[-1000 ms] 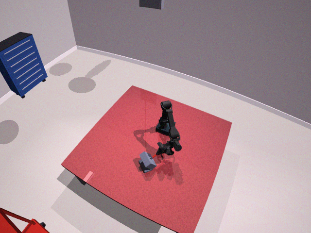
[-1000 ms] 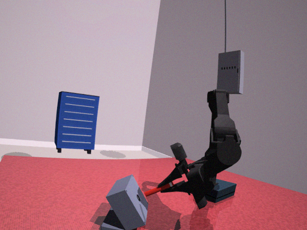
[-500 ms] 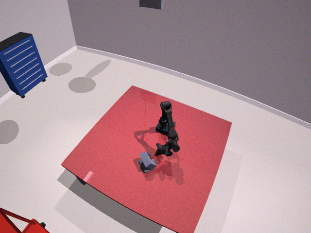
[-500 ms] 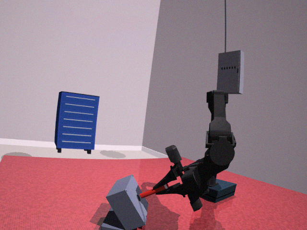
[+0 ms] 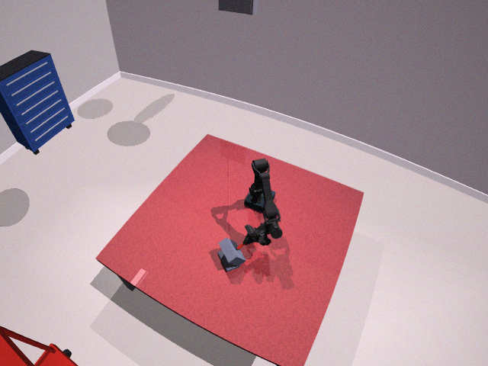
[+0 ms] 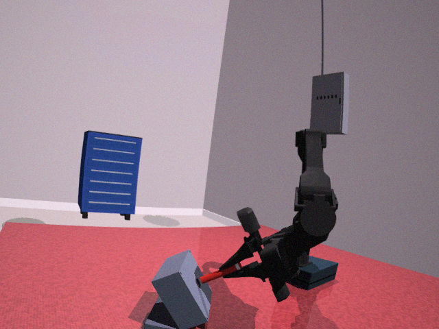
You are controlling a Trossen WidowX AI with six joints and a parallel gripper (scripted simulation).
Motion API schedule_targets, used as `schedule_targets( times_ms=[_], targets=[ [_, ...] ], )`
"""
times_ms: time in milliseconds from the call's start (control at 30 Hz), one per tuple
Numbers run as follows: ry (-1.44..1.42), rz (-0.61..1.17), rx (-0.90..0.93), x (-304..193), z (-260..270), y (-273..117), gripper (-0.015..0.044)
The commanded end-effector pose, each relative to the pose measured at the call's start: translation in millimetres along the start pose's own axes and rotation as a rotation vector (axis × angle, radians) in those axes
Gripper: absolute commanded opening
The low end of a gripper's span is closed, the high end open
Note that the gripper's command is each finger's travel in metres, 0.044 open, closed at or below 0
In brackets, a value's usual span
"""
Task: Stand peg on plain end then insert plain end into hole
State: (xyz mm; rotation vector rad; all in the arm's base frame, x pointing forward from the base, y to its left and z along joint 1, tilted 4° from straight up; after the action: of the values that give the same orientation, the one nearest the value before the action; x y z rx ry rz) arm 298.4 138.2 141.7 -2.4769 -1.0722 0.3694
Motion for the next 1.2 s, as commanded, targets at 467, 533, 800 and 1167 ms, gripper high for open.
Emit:
schedule_targets(
  times_ms=[467,533,800,1167],
  targets=[
    [0.004,0.001,0.000,-3,4,1,0.0000],
    [0.004,0.001,0.000,-3,4,2,0.0000],
    [0.004,0.001,0.000,-4,5,6,0.0000],
    [0.004,0.001,-0.001,-4,5,13,0.0000]
  ],
)
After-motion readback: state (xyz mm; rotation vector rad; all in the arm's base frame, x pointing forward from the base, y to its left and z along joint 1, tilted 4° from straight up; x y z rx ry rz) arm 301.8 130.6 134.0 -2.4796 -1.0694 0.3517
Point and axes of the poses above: the point midway between the two fingers, 35 mm back from their tips, its own y axis out along the fingers, its own z axis across the jaws, x = y × z, the point moved 10 cm from there along -y, back along the fingers, and after that the axes turned 7 degrees about -y, right-handed, at the moved point
